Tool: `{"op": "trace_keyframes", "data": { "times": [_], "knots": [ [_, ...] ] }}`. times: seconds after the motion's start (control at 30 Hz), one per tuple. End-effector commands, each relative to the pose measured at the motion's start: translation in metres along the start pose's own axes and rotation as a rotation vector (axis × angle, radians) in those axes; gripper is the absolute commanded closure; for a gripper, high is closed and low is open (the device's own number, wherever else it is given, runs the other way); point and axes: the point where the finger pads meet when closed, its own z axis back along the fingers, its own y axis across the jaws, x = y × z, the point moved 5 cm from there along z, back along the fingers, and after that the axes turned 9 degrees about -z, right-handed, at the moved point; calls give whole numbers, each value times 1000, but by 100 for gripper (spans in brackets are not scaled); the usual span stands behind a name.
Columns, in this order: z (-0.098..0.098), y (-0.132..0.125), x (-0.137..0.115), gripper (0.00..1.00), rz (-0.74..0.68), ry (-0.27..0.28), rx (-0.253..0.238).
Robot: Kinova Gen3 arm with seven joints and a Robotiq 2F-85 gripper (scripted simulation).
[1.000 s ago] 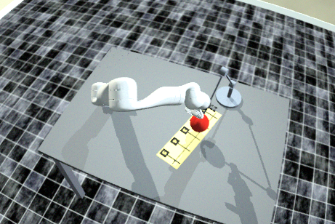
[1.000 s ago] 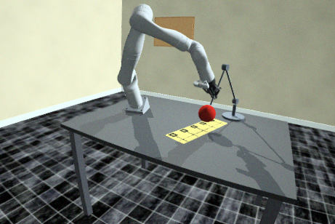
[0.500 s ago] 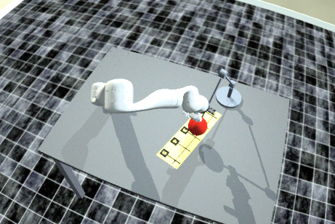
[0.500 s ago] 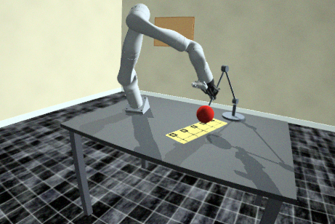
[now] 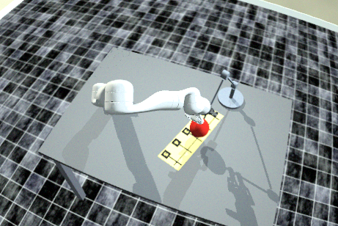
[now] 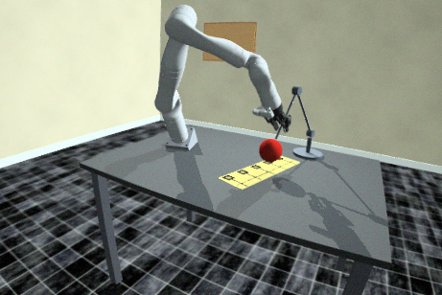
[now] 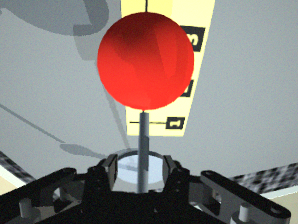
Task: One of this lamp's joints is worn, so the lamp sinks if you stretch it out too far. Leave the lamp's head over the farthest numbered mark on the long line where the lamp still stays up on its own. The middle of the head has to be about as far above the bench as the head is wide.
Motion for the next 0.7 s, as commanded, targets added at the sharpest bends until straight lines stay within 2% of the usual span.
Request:
{"op": "trace_keyframes", "data": {
  "times": [0.0, 0.67],
  "knots": [
    [0, 1, 1, 0, 2, -2, 0],
    [-1, 2, 2, 0, 4, -2, 4]
  ]
}}
